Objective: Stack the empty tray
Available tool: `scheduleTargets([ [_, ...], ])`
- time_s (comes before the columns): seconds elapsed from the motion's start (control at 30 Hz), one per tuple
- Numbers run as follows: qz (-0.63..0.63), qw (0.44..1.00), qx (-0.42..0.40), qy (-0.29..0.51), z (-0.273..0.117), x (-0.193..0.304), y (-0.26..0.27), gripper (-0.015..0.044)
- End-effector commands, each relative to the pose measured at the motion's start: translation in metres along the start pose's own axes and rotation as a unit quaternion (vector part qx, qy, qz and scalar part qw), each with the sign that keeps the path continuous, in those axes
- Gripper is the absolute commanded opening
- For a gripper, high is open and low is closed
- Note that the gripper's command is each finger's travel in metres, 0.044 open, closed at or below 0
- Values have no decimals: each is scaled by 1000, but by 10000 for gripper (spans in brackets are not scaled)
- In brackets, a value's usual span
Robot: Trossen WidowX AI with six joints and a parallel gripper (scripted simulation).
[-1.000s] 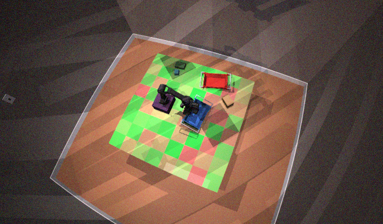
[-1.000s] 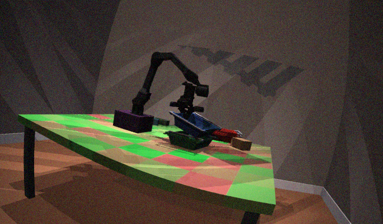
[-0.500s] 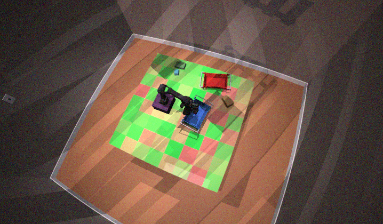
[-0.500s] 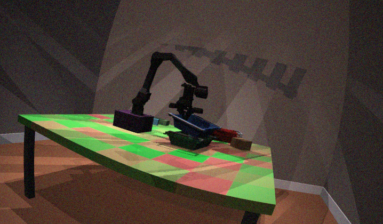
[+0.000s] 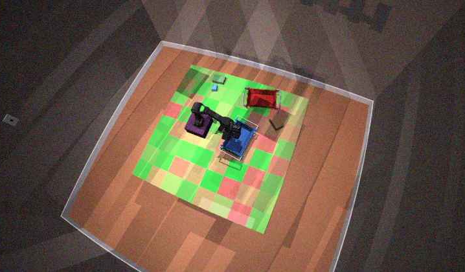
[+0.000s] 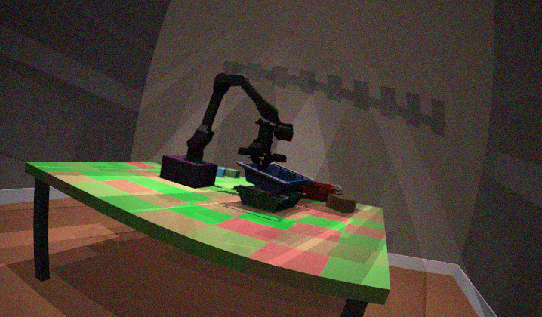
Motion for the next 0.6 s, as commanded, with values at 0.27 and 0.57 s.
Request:
scheduleTargets([
  [0.27,1,1000,10,0,11,0,-5,0],
  [0.57,1,1000,10,0,13,0,-6,0],
])
Point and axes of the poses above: the point midway between the two fingers, 35 mm back from their tips, its own z axis out along the fingers, its own y axis across the jaws, x = y × z, the point moved 4 cm from there along -z, back along the fingers, and after that the axes turned 1 degree about z, right-handed, at the moved point
